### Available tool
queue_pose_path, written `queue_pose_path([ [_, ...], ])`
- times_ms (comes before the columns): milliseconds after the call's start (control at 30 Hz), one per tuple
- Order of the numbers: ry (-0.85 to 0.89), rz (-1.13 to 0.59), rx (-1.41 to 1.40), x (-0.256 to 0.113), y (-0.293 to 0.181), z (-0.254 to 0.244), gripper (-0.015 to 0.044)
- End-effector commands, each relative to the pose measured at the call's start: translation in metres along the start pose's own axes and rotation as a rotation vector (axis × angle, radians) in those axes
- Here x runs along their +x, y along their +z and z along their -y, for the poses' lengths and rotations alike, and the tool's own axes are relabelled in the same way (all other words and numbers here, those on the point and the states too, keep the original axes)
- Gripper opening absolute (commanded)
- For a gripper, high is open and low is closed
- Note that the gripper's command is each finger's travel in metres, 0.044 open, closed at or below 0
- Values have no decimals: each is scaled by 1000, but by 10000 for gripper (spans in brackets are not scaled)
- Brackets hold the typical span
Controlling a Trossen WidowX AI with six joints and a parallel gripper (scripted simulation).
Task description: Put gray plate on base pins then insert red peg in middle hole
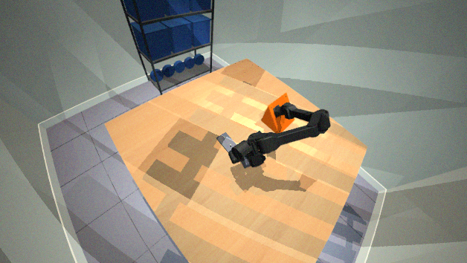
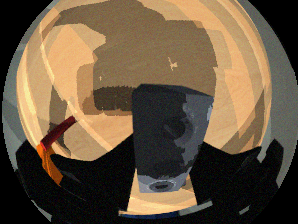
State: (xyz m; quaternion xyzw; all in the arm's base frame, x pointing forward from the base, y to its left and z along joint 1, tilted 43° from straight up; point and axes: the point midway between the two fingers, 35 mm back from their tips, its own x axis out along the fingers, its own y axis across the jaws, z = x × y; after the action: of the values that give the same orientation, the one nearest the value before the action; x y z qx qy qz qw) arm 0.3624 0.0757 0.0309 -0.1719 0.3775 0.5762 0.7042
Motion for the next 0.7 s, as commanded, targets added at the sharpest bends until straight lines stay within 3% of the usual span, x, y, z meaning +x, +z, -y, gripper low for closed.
queue_pose_path([
  [0,-10,0,-16,-16,4,4,0],
  [667,11,-15,-34,-78,6,4,0],
])
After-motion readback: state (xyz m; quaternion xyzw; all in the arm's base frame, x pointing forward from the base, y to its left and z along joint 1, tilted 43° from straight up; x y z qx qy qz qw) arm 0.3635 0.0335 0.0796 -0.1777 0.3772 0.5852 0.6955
